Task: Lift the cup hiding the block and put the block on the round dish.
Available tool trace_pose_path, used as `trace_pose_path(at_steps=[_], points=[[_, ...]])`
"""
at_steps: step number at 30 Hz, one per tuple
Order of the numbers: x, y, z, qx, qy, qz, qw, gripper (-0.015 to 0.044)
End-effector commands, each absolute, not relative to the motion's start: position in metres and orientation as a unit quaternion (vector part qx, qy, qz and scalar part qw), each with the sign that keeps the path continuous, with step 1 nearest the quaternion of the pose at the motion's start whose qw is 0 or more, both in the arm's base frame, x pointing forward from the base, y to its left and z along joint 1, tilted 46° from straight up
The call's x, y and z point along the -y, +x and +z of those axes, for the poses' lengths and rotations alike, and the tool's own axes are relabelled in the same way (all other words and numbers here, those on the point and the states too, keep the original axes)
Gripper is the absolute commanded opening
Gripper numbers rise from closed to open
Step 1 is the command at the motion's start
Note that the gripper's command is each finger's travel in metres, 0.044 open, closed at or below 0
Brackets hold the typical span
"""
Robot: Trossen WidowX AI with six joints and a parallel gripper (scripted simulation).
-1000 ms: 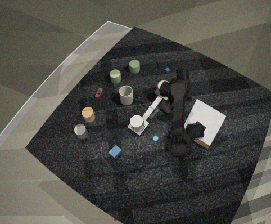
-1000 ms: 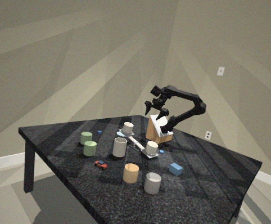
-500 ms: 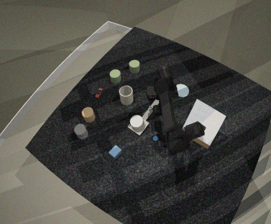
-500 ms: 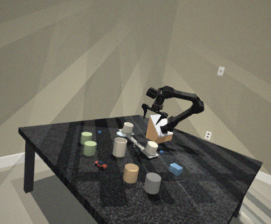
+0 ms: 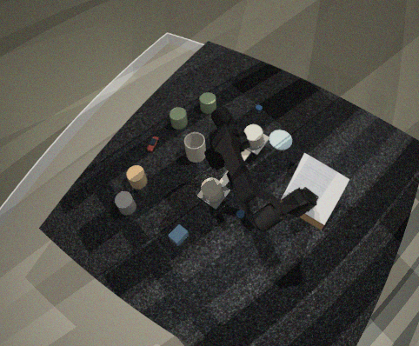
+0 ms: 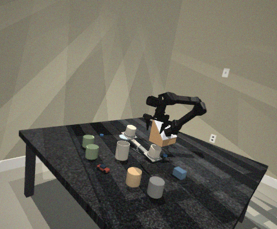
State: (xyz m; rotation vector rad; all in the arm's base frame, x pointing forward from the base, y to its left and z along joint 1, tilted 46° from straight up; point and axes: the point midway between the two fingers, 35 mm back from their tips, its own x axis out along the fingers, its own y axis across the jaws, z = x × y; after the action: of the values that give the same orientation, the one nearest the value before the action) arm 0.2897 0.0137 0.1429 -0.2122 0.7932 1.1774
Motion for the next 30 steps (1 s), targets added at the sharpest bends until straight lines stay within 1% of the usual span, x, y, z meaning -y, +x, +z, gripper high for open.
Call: trace_pose_path(at_steps=[1,13,30], points=[[-0.031,0.296,0.145,-0.342,-0.147,0.580,0.725,0.0440],[-0.084,0.307,0.149,-0.265,-0.266,0.676,0.634,0.0440],[-0.100,0.306,0.135,-0.264,-0.267,0.677,0.633,0.0440]])
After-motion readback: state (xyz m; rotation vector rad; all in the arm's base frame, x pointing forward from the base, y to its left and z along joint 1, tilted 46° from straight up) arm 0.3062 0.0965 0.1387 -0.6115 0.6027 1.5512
